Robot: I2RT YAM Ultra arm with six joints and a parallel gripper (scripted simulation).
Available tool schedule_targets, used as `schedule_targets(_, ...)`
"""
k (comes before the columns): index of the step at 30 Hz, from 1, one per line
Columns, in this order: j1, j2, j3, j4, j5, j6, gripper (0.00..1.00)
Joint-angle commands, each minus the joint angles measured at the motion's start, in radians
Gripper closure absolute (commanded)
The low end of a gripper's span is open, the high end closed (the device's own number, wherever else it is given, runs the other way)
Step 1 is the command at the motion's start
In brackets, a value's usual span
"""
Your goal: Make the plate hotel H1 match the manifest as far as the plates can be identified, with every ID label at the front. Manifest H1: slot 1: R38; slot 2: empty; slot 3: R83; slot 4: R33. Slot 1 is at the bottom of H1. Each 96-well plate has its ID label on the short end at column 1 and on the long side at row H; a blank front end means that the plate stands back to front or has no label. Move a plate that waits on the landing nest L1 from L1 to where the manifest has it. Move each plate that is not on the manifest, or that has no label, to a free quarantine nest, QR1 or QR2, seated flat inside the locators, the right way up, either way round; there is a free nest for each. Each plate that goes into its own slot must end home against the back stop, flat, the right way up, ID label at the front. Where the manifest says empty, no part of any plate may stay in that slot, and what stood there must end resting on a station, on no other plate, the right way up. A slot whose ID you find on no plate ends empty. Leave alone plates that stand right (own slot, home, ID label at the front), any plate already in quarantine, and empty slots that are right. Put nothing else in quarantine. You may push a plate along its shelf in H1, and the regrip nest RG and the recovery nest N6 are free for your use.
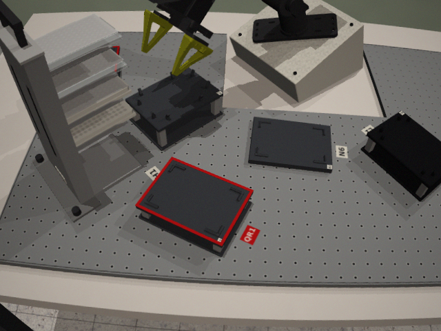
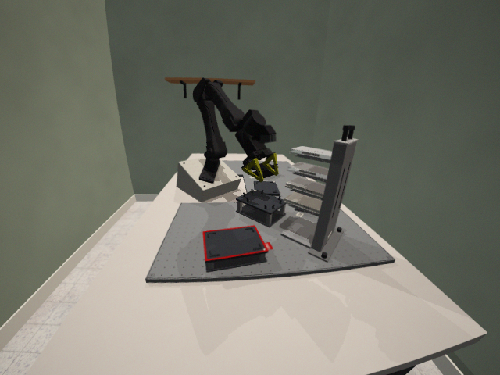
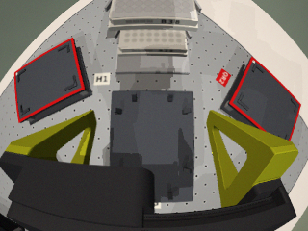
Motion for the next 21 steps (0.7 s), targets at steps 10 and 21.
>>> schedule_targets(10,0.017,0.075,0.07,0.049,0.017,0.014,0.0)
schedule_targets(21,0.027,0.142,0.114,0.073,0.025,0.018,0.0)
